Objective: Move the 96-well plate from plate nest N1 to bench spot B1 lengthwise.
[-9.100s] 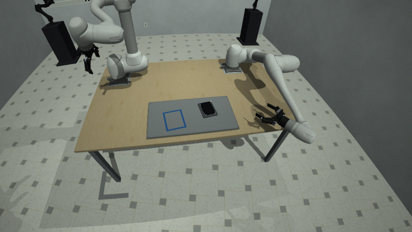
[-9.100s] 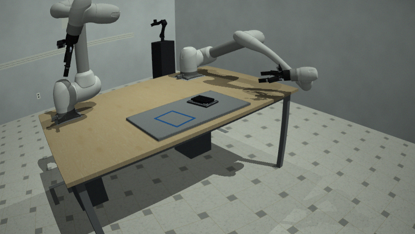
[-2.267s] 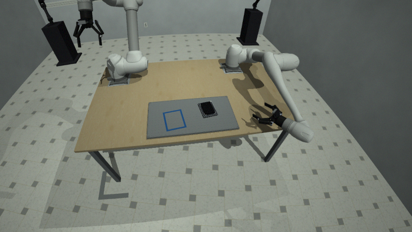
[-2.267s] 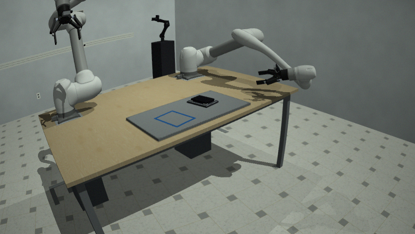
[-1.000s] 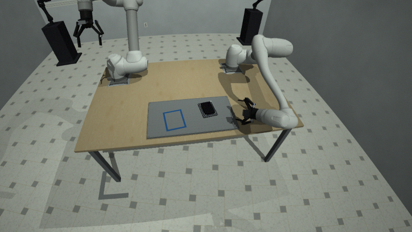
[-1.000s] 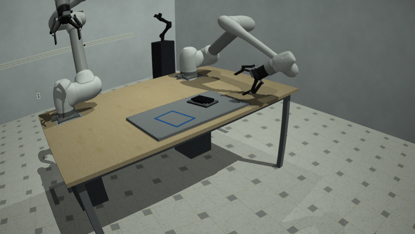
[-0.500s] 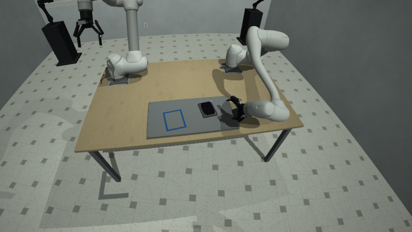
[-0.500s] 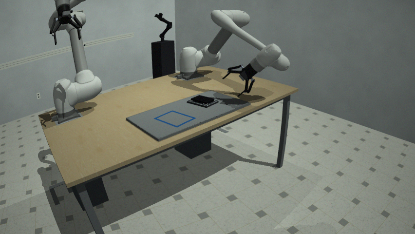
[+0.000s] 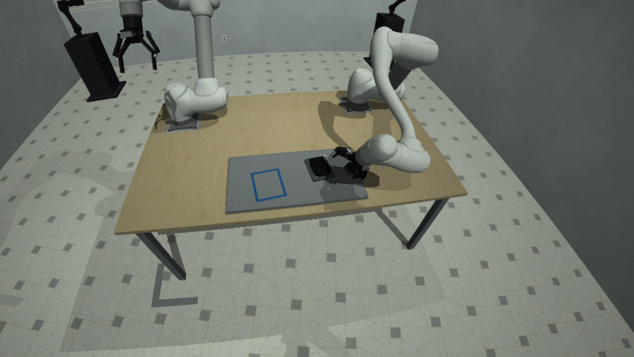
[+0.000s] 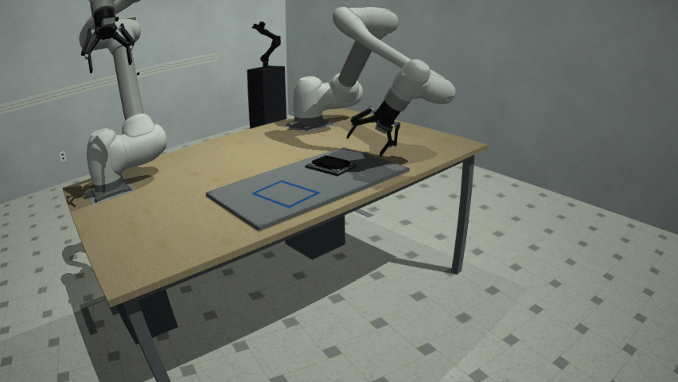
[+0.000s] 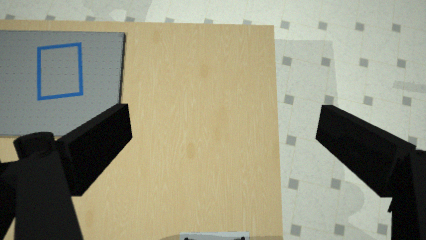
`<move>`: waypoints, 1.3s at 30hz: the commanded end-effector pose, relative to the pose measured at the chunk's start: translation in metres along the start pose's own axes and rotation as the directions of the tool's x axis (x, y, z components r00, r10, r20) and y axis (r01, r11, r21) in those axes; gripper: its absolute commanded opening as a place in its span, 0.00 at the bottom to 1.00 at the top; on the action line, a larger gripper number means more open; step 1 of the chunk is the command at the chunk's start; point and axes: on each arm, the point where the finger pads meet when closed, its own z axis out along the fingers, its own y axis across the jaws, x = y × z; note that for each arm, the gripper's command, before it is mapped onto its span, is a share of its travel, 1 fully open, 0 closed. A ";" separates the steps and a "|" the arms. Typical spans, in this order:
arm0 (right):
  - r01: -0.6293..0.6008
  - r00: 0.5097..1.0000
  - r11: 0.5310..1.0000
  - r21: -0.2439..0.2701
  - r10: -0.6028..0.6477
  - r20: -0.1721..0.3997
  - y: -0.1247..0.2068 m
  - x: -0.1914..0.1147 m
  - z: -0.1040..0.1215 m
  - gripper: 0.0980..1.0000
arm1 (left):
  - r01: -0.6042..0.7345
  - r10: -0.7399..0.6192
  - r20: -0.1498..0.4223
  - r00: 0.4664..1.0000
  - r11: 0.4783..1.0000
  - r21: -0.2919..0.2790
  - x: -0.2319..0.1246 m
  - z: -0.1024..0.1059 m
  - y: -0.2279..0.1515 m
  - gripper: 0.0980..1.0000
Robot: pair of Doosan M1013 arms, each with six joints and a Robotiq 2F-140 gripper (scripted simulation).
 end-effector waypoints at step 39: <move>0.000 1.000 1.000 0.000 0.000 -0.001 0.000 0.000 0.000 1.00 | 0.838 -0.672 -0.567 0.476 0.542 0.061 0.033 0.048 0.122 1.00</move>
